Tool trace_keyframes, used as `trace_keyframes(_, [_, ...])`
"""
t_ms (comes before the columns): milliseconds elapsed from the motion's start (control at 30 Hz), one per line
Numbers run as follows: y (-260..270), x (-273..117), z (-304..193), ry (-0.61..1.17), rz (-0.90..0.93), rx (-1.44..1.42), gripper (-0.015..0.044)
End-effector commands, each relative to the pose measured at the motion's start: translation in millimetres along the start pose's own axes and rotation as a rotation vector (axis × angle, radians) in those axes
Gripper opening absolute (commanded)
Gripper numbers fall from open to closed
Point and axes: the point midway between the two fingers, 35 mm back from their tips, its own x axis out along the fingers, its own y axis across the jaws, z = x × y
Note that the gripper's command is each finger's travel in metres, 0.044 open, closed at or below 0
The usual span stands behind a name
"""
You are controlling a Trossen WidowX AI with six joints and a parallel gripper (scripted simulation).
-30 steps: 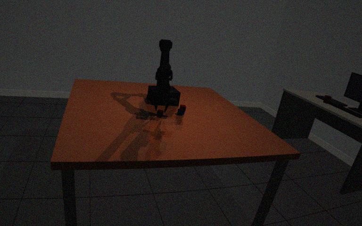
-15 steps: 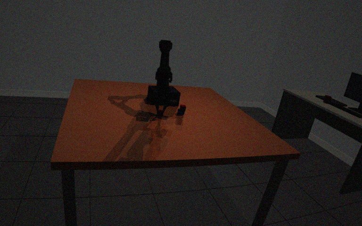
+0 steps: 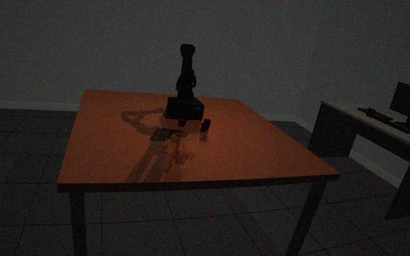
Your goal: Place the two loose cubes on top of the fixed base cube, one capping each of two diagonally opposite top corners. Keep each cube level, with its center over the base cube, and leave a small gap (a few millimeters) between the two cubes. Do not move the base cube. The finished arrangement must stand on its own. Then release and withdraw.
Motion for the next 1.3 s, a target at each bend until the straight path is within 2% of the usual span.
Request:
trace_keyframes(0, [0, -13, 1, -0.001, -0.001, 0.0, 0.0105])
trace_keyframes(667, [-1, -75, -4, 0.0, -0.001, 0.0, 0.0105])
trace_keyframes(1267, [38, -73, -36, 0.002, 0.004, -0.137, 0.0105])
